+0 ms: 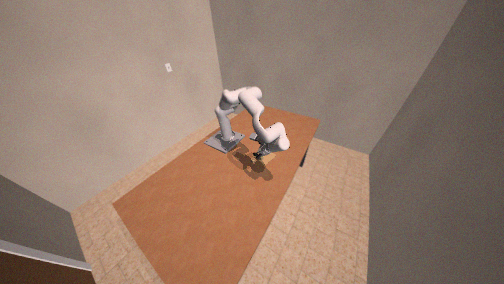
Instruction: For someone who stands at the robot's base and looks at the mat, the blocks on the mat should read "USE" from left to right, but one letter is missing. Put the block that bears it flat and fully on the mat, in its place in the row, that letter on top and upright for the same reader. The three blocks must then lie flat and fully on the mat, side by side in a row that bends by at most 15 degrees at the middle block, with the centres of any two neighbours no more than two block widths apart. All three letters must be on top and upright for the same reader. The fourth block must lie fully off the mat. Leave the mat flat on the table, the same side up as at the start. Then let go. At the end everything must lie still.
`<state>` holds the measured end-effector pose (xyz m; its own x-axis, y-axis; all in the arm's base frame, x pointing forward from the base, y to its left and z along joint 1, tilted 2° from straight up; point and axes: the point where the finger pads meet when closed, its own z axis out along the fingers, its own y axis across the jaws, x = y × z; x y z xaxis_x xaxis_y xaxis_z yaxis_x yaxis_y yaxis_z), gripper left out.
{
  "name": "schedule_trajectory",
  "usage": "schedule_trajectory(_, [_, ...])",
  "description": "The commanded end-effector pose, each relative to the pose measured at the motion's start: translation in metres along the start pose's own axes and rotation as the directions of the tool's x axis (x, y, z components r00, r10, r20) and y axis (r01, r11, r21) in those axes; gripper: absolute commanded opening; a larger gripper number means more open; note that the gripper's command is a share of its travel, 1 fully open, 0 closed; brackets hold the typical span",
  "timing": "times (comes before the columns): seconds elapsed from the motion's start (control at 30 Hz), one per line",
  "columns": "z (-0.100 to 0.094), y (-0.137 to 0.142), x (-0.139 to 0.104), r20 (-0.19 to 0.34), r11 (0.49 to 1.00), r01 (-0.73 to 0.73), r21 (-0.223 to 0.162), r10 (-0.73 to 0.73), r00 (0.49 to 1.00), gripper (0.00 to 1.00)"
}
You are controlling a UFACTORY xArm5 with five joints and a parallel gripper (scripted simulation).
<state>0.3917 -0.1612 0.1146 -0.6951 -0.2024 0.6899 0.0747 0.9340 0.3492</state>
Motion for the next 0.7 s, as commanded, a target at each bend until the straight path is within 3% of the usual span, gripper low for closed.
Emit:
schedule_trajectory(0.0, [-0.004, -0.004, 0.0, 0.055, 0.996, 0.08, 0.027, -0.082, 0.995, 1.0])
schedule_trajectory(0.27, [-0.01, -0.013, -0.001, 0.156, 0.956, 0.267, 0.123, -0.284, 0.946, 1.0])
schedule_trajectory(0.33, [-0.01, -0.013, -0.001, 0.156, 0.956, 0.267, 0.123, -0.284, 0.946, 1.0])
schedule_trajectory(0.4, [-0.012, -0.017, 0.0, 0.186, 0.925, 0.336, 0.175, -0.366, 0.912, 1.0])
schedule_trajectory(0.67, [-0.018, -0.024, 0.002, 0.218, 0.832, 0.464, 0.304, -0.536, 0.816, 1.0])
